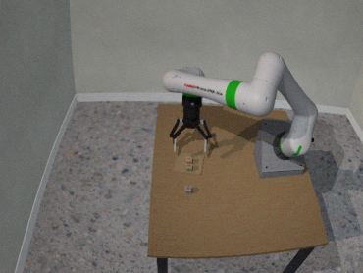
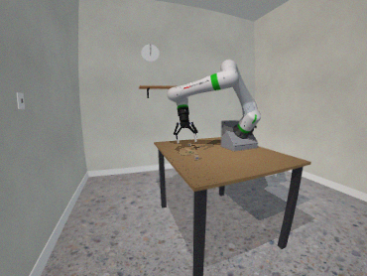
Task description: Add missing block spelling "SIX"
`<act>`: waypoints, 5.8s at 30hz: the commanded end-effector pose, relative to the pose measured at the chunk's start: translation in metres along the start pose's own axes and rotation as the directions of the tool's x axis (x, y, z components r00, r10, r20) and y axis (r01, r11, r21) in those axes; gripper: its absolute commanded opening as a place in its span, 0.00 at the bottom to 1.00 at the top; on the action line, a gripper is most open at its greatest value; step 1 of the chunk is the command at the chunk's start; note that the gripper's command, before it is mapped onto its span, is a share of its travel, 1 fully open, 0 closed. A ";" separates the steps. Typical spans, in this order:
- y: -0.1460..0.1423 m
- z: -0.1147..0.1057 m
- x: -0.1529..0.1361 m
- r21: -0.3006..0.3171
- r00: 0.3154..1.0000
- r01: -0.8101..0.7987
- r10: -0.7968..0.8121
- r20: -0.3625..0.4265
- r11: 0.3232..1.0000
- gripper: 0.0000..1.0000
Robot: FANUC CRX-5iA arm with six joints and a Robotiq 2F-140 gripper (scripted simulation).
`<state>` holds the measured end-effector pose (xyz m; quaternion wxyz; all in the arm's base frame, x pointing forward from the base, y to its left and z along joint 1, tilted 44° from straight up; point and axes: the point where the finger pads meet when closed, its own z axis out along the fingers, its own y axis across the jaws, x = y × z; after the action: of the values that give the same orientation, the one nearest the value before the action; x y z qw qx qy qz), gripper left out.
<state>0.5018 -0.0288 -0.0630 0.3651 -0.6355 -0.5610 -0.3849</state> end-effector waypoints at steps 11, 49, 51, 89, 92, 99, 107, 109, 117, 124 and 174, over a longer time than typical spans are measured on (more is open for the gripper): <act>0.000 0.000 0.000 0.000 1.000 0.000 0.000 0.000 1.000 1.00; -0.033 -0.038 -0.093 -0.121 0.952 -0.304 0.306 0.001 0.945 1.00; -0.043 -0.045 -0.111 -0.143 0.931 -0.362 0.365 -0.007 0.921 1.00; -0.110 -0.070 -0.204 -0.242 0.741 -0.664 0.664 -0.094 0.707 1.00; -0.110 -0.070 -0.204 -0.242 0.741 -0.664 0.664 -0.094 0.707 1.00; -0.110 -0.070 -0.204 -0.242 0.741 -0.664 0.664 -0.094 0.707 1.00; -0.110 -0.070 -0.204 -0.242 0.741 -0.664 0.664 -0.094 0.707 1.00; -0.110 -0.070 -0.204 -0.242 0.741 -0.664 0.664 -0.094 0.707 1.00; -0.111 -0.088 -0.196 -0.224 0.789 -0.591 0.614 0.040 0.775 1.00; -0.108 -0.115 -0.185 -0.188 0.825 -0.496 0.528 0.204 0.848 1.00; -0.104 -0.130 -0.177 -0.309 0.405 -0.848 0.902 0.147 0.431 1.00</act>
<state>0.3751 -0.2110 -0.1615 0.3601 -0.9046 -0.2001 -0.1094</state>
